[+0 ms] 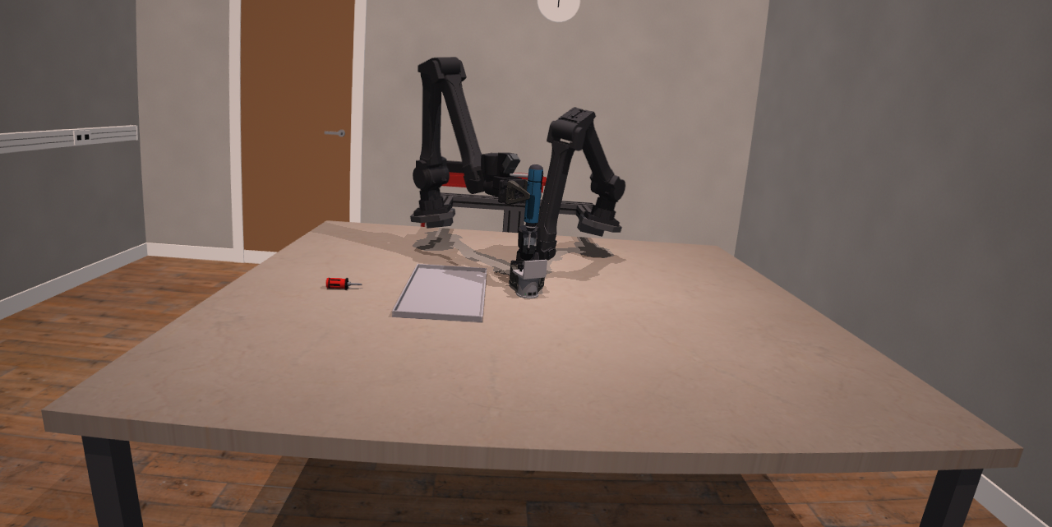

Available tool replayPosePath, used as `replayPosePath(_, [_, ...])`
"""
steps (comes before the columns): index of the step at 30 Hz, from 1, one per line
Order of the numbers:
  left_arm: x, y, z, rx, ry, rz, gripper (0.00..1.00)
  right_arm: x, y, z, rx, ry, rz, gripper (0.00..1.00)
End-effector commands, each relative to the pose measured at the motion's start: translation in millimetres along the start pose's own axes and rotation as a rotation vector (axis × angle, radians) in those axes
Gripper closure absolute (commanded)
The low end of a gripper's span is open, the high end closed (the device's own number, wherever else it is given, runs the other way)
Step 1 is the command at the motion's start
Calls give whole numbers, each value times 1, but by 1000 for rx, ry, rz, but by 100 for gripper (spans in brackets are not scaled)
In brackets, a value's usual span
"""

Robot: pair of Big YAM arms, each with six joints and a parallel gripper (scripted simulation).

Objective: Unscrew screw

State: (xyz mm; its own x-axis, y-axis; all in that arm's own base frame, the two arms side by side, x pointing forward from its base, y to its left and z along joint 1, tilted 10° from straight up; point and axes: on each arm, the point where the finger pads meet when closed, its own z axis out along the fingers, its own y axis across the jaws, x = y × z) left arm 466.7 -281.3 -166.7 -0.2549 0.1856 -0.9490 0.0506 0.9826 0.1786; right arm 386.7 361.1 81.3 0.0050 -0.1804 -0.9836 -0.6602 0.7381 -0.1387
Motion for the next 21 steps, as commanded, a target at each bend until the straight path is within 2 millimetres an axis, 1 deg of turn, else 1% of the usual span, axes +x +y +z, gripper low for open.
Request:
replayPosePath(1, [-6, -3, 3, 2, -14, -8, 41, -37, 2, -5, 0, -95, 18, 58])
replayPosePath(2, [-6, -3, 3, 2, -14, -8, 41, -37, 3, -6, 0, -95, 18, 58])
replayPosePath(3, [-6, -3, 3, 2, -14, -8, 41, -54, 1, 7, 5, -135, 21, 58])
replayPosePath(8, [-6, -3, 3, 2, -14, -8, 41, -54, 1, 6, 5, -134, 21, 58])
replayPosePath(10, [-6, -3, 3, 2, -14, -8, 41, -38, 3, -9, 0, -97, 18, 58])
replayPosePath(11, [-6, -3, 3, 2, -14, -8, 41, -37, 3, -11, 0, -94, 18, 58])
replayPosePath(12, [-6, -3, 3, 2, -14, -8, 41, -37, 3, -12, 0, -94, 18, 58])
replayPosePath(14, [-6, -3, 3, 2, -14, -8, 41, -48, 2, -6, 4, -122, 20, 58])
replayPosePath(15, [-6, -3, 3, 2, -14, -8, 41, -49, 1, -6, 4, -124, 21, 58])
replayPosePath(17, [-6, -3, 3, 2, -14, -8, 41, -37, 2, -18, 0, -94, 18, 58])
replayPosePath(19, [-6, -3, 3, 2, -14, -8, 41, -37, 3, -21, 0, -94, 18, 58])
replayPosePath(20, [-6, -3, 3, 2, -14, -8, 41, -53, 1, -8, 5, -133, 21, 58])
replayPosePath(21, [-6, -3, 3, 2, -14, -8, 41, -53, 1, -8, 6, -133, 21, 58])
